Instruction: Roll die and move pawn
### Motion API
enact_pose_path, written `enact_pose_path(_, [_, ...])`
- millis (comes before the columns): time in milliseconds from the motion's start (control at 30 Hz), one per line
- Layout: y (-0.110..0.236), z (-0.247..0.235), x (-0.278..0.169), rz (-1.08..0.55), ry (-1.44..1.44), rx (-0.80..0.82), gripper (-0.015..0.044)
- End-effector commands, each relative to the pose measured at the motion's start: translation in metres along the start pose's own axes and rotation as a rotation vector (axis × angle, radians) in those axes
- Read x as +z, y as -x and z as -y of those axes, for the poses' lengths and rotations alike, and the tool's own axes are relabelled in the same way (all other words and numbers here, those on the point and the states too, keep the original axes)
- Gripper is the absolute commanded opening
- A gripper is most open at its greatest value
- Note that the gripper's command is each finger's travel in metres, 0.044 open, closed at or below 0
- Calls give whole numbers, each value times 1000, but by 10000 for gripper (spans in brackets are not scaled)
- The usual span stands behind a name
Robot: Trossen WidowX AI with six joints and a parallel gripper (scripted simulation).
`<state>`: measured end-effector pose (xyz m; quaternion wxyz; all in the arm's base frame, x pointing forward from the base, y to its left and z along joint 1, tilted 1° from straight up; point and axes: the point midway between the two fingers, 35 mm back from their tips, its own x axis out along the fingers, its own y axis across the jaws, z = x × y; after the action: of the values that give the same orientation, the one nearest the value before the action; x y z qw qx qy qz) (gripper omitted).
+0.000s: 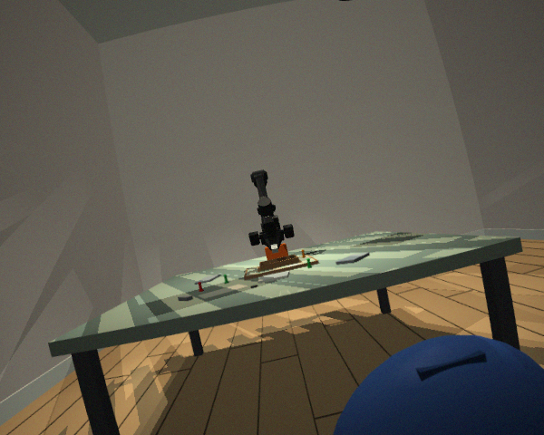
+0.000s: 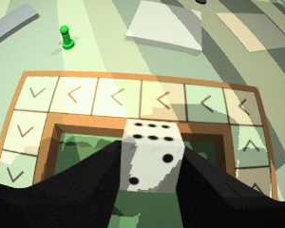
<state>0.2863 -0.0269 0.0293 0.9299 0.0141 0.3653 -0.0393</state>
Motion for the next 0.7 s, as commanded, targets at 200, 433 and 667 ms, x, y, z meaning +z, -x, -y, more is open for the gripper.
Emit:
enact_pose_path(200, [44,-3,11,30,-2,5,0])
enact_pose_path(433, [59,-3,9,30,-2,5,0])
enact_pose_path(667, [59,-3,9,30,-2,5,0])
